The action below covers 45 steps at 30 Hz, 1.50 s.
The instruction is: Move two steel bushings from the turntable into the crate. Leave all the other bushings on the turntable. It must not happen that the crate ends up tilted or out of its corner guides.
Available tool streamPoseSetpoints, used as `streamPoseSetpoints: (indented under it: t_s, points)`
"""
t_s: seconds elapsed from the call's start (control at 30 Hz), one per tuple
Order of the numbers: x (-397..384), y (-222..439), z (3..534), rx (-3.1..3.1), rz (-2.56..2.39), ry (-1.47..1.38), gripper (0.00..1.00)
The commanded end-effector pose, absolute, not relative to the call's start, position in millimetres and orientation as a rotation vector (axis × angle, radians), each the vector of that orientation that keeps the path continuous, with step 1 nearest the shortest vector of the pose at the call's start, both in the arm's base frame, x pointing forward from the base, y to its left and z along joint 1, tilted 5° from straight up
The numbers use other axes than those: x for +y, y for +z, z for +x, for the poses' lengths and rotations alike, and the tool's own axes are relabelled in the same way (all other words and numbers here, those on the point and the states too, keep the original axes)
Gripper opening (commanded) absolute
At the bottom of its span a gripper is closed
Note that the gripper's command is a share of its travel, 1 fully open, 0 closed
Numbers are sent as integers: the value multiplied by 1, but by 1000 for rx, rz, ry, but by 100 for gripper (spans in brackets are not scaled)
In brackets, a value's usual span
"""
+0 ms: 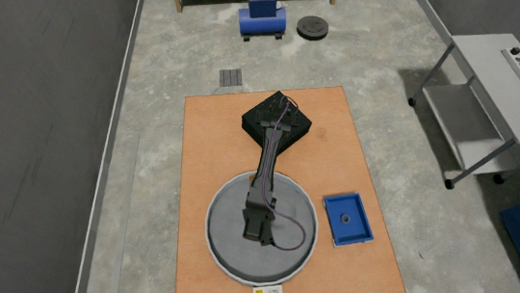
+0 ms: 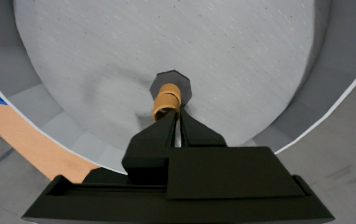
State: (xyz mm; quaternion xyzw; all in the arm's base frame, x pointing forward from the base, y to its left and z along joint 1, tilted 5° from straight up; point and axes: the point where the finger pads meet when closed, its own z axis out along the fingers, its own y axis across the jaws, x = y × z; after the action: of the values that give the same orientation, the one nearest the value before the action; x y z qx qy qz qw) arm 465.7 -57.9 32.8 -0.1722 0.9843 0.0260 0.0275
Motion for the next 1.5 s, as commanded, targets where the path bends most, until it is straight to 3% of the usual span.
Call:
streamPoseSetpoints:
  t_s: [0.0, 1.47]
  points:
    - [-54, 49, 475, 3001, -537, 54, 0]
    - [-54, 41, 476, 3023, -540, 65, 0]
